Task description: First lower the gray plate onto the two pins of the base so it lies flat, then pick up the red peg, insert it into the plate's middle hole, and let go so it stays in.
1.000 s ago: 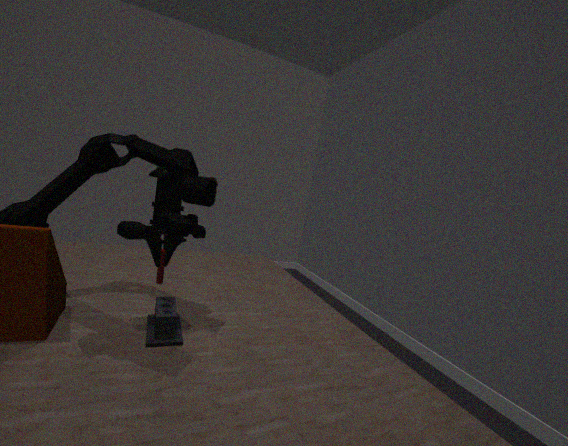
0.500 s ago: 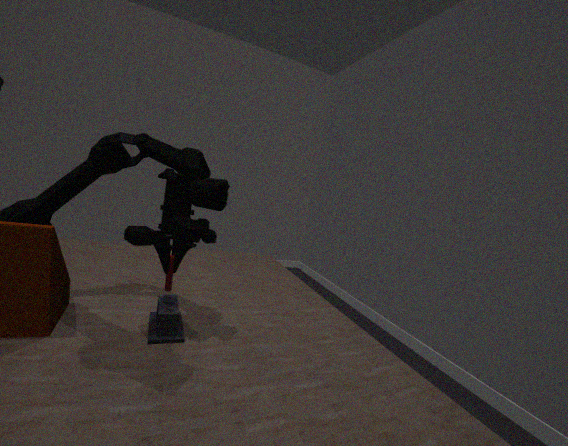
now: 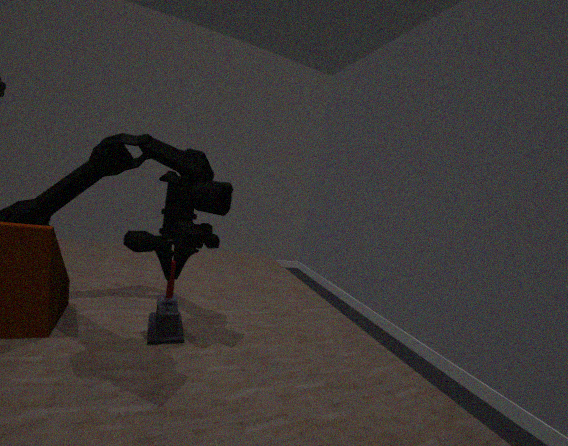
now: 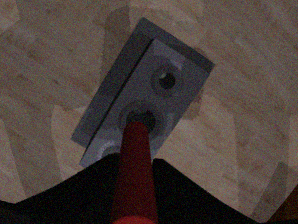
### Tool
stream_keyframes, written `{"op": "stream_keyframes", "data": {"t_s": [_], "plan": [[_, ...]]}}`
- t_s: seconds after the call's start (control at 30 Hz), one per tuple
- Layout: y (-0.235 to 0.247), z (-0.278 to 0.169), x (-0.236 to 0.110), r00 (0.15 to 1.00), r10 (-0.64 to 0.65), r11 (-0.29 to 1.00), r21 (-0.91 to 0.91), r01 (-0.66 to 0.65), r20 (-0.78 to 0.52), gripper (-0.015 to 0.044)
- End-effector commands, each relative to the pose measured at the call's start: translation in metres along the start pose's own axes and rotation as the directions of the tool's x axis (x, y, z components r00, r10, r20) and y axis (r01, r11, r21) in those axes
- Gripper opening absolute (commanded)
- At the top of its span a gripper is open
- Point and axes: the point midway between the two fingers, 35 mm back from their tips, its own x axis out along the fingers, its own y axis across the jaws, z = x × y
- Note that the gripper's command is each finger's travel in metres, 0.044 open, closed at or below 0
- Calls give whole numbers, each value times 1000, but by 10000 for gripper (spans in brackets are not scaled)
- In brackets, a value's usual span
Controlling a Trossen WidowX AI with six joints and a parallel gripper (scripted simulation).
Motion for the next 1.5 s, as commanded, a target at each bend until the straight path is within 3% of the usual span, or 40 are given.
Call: {"op": "stream_keyframes", "data": {"t_s": [0.0, 1.47], "plan": [[0, 2, 0, 1000, -4, 1000, -6, 4, 4, 0], [-2, 3, 12, 1000, -3, 1000, -5, 3, 3, 0]]}}
